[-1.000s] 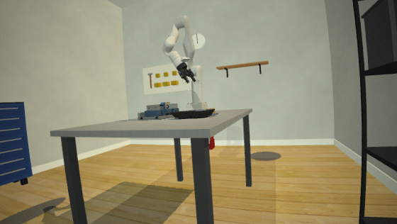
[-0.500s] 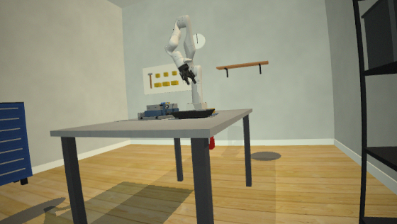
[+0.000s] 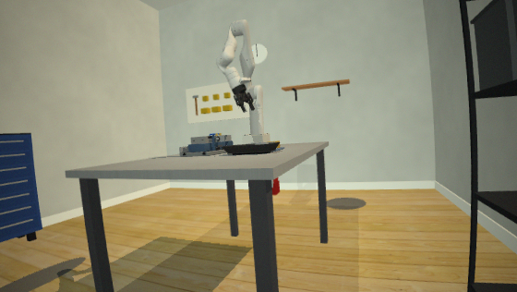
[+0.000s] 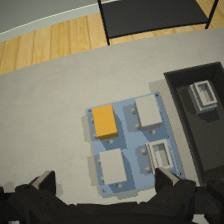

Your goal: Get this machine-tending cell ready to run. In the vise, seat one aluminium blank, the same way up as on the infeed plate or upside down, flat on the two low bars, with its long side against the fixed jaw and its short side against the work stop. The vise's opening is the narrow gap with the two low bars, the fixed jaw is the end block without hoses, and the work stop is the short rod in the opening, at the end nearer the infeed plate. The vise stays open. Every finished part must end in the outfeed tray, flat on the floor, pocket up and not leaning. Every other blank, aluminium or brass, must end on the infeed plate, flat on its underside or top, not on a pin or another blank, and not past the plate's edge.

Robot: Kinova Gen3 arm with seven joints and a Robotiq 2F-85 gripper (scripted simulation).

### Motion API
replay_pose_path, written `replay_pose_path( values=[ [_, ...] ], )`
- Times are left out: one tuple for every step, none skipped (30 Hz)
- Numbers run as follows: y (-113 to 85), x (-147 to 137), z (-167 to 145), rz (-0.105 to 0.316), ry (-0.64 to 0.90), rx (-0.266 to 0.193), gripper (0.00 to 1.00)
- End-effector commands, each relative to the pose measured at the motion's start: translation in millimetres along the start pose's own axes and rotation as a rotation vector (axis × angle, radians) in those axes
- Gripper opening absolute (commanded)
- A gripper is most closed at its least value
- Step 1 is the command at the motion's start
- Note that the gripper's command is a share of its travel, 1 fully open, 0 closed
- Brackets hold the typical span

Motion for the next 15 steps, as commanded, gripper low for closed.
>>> replay_pose_path(
  values=[
    [0.5, -0.4, 2.7, 0.001, -0.007, -0.001, 1.0],
    [0.5, -0.4, 2.7, 0.001, -0.007, -0.001, 1.0],
    [0.5, -0.4, 2.7, 0.001, -0.007, -0.001, 1.0],
    [2.4, -0.8, 0.4, 0.0, -0.005, -0.032, 1.0],
    [2.4, -0.8, 0.4, 0.0, -0.005, -0.032, 1.0],
    [2.4, -0.8, 0.4, 0.0, -0.005, -0.032, 1.0],
    [2.4, -0.8, 0.4, 0.0, -0.005, -0.032, 1.0],
    [2.4, -0.8, 0.4, 0.0, -0.005, -0.032, 1.0],
    [2.4, -0.8, 0.4, 0.0, -0.005, -0.032, 1.0],
    [2.4, -0.8, 0.4, 0.0, -0.005, -0.032, 1.0],
    [2.4, -0.8, 0.4, 0.0, -0.005, -0.032, 1.0],
    [2.4, -0.8, 0.4, 0.0, -0.005, -0.032, 1.0],
    [2.4, -0.8, 0.4, 0.0, -0.005, -0.032, 1.0],
    [4.1, -0.8, -1.7, -0.003, -0.003, -0.061, 1.0],
    [4.1, -0.8, -1.7, -0.003, -0.003, -0.061, 1.0]
  ],
)
Point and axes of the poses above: the point where the finger pads meet when closed, its own y axis out along the fingers, its own x axis across the jaws, z = x × y, the point moved 6 cm from there along -y, back along the fingers, and after that the axes turned 5 degrees about -y, right-handed, at the moved point
